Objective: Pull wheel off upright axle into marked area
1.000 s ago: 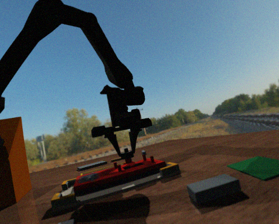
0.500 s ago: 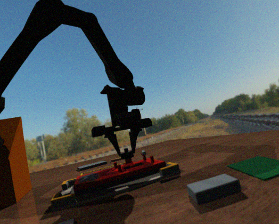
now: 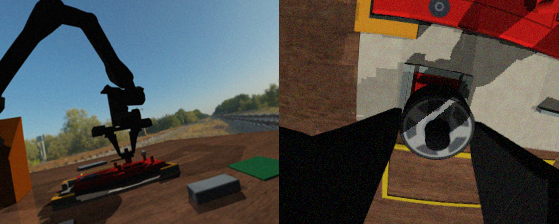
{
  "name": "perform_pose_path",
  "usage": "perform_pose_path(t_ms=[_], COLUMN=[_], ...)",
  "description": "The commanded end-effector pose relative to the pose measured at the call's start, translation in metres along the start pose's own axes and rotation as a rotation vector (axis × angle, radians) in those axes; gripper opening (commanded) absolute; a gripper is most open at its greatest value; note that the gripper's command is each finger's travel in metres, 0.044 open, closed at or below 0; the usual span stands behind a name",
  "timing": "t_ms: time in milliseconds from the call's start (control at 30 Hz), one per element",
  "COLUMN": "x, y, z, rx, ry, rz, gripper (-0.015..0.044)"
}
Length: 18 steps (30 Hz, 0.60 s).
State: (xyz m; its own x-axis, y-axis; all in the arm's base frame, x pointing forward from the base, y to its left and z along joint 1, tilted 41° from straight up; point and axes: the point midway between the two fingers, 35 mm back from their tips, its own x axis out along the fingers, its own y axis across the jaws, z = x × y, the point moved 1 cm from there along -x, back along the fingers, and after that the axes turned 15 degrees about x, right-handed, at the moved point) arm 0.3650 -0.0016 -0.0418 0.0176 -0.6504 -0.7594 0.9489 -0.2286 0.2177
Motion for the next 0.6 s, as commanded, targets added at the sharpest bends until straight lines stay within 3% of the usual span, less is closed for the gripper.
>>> perform_pose_path(t_ms=[0,567], x=[-0.0132,-0.0189], y=[-0.002,-0.0021], z=[-0.0017,-0.0018], rx=[-0.019,-0.019], ry=[0.003,0.003], rz=[0.011,0.013], gripper=[0.0,0.0])
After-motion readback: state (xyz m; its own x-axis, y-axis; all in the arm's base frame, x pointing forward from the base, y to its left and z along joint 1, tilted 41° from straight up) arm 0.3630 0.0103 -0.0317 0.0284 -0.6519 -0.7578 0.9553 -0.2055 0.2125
